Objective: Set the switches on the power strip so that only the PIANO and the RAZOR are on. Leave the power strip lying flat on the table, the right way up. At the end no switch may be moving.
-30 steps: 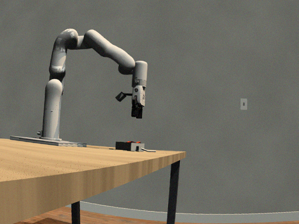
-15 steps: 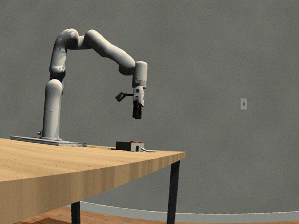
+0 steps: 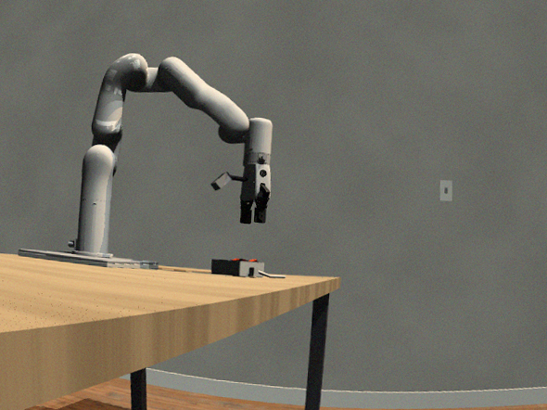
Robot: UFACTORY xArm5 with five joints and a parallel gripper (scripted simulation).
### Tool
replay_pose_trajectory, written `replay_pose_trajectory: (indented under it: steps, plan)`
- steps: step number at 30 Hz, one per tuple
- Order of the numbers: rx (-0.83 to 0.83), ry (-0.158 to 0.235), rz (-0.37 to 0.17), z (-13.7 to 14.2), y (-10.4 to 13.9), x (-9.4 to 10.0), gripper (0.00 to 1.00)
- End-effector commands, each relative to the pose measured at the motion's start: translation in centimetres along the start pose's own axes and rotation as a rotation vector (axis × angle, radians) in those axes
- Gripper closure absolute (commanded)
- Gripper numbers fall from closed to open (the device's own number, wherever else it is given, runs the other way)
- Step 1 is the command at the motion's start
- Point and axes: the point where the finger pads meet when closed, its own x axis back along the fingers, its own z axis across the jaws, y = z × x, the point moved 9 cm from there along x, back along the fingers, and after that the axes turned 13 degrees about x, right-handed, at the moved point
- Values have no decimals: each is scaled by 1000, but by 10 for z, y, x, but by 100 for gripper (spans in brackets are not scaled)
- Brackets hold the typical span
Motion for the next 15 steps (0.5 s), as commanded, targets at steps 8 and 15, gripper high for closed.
replay_pose_trajectory:
  steps: [8, 15]
  plan:
    - [581, -2, -2, -13, 0, -22, 0]
    - [865, -2, -1, -19, -1, -34, 0]
